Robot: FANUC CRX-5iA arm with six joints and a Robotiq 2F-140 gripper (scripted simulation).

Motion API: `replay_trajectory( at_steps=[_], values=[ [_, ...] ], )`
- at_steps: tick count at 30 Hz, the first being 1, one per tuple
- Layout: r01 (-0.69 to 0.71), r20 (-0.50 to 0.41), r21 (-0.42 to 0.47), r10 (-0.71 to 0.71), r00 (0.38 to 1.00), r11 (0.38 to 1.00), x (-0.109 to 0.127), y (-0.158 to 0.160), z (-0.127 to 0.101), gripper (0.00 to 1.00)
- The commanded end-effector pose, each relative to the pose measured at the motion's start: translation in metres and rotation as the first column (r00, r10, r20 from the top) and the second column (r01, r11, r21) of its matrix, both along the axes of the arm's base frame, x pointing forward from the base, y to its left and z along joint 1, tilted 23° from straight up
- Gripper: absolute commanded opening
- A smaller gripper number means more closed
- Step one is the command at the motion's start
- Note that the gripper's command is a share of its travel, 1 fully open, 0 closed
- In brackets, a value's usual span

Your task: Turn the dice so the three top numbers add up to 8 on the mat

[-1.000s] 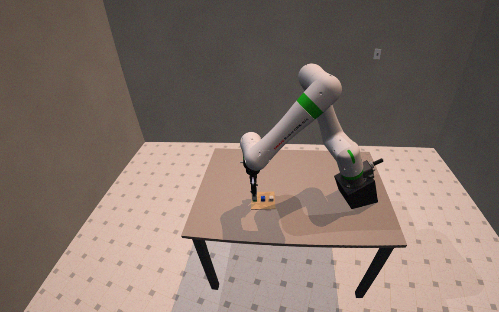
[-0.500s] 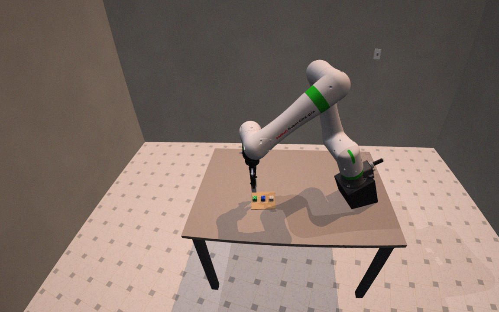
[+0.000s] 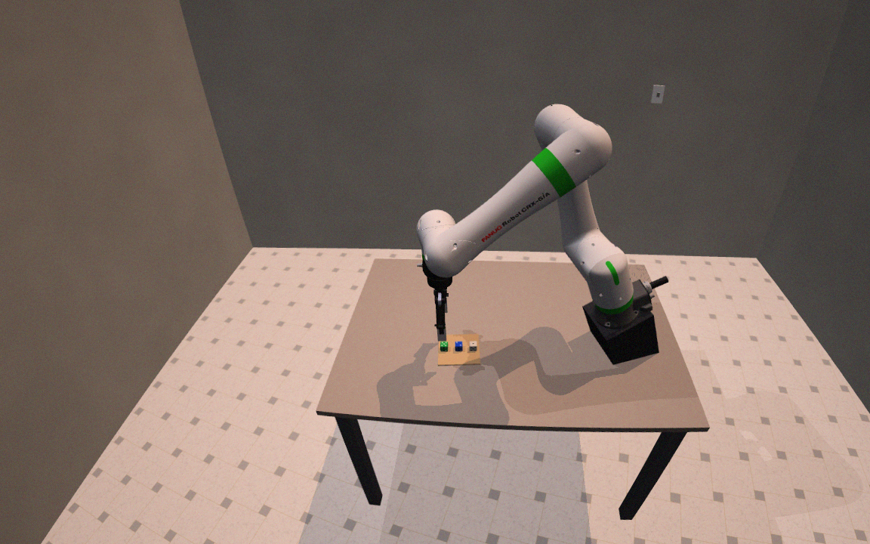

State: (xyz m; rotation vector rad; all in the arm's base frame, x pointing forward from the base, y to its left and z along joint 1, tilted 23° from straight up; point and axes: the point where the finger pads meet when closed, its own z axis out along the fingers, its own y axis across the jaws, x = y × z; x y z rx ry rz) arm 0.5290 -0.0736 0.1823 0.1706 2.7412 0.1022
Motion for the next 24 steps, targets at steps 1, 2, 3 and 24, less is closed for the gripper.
replay_trajectory(
  at_steps=[1,2,3,24],
  values=[
    [0.000,0.000,0.000,0.000,1.000,1.000,0.000,0.000,0.000,1.00],
    [0.000,0.000,0.000,0.000,1.000,1.000,0.000,0.000,0.000,1.00],
    [0.000,0.000,0.000,0.000,1.000,1.000,0.000,0.000,0.000,1.00],
    [0.000,0.000,0.000,0.000,1.000,1.000,-0.012,-0.002,0.029,1.00]
  ],
)
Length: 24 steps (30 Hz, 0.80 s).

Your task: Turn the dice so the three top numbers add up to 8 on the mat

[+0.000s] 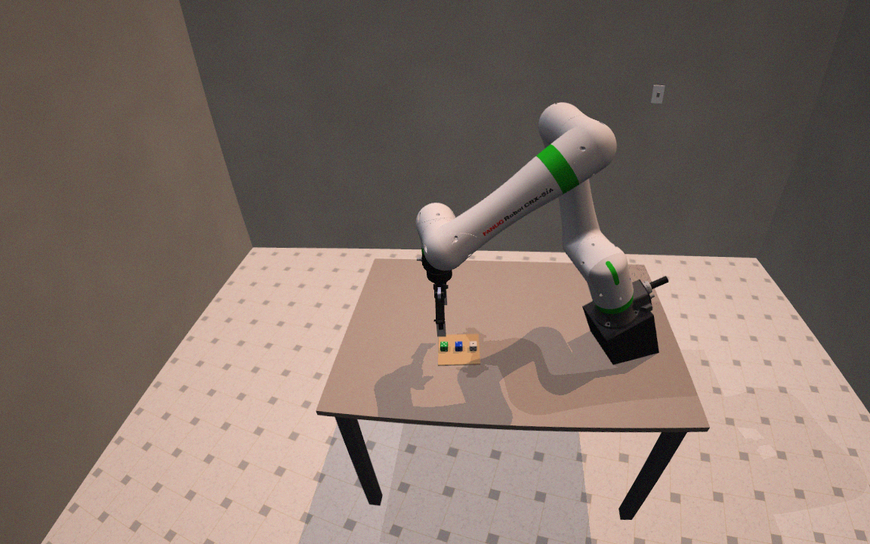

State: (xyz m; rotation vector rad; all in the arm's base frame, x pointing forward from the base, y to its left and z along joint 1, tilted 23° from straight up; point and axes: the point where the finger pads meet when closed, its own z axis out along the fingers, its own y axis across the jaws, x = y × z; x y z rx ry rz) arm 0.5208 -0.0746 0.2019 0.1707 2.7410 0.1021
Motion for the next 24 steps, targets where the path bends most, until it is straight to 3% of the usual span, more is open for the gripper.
replay_trajectory(
  at_steps=[1,8,24],
  values=[
    [0.000,0.000,0.000,0.000,1.000,1.000,-0.005,-0.001,0.013,1.00],
    [0.000,0.000,0.000,0.000,1.000,1.000,-0.016,-0.002,0.038,1.00],
    [0.000,0.000,0.000,0.000,1.000,1.000,-0.019,-0.002,0.046,1.00]
  ],
)
